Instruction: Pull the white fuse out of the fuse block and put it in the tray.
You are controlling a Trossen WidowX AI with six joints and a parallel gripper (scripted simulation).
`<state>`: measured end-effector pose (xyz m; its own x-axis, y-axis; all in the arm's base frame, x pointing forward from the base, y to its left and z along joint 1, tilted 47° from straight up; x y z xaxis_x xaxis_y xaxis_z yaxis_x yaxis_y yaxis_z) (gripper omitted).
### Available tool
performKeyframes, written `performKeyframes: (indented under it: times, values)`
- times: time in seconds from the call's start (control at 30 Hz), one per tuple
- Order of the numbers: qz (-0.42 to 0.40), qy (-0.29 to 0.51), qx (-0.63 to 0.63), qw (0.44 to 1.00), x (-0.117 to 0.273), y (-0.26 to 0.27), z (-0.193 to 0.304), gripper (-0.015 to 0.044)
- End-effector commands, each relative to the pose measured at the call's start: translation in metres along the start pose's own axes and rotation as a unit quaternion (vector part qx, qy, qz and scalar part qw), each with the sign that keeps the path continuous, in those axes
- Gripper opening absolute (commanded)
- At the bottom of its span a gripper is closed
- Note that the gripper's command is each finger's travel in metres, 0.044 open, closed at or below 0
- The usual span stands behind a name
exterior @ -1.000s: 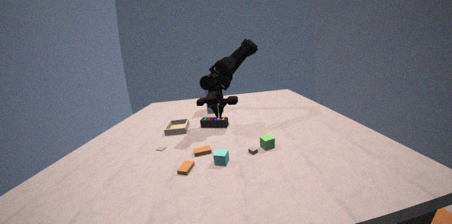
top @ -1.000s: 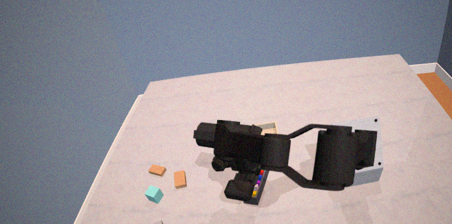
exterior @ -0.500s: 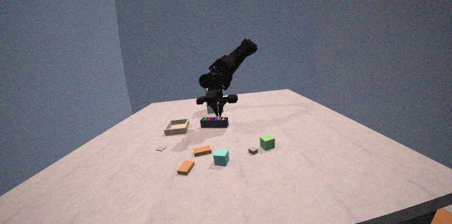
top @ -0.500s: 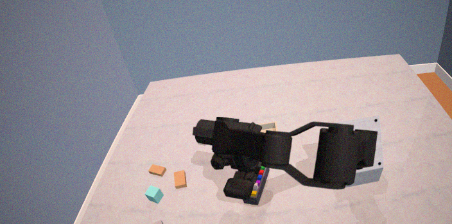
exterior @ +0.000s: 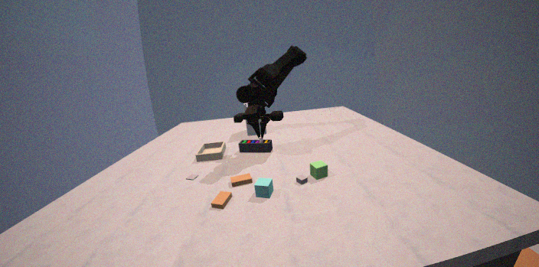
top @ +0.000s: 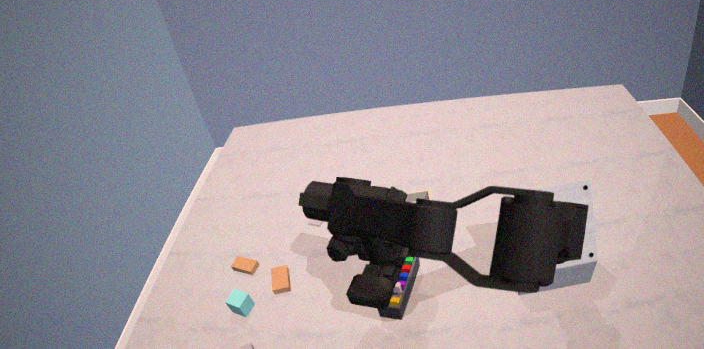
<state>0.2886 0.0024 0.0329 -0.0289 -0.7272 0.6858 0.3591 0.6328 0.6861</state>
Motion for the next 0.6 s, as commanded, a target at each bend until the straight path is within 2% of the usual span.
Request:
performKeyframes:
  times: [0.0,0.57]
  values:
    - [0.002,0.001,0.002,1.000,0.0022,-0.0002,0.0003,0.0000]
    - [0.002,0.001,0.001,1.000,0.0105,-0.0002,0.0005,0.0000]
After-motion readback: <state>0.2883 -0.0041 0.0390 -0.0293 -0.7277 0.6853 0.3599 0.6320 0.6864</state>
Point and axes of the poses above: the point midway between the two fingers, 35 mm back from their tips, its own x axis back along the fingers, its own y axis across the jaws, z = x × y, the point moved 4 cm from there along x, back along the fingers, and after that the axes turned 5 degrees about -x, right-handed, at the moved point
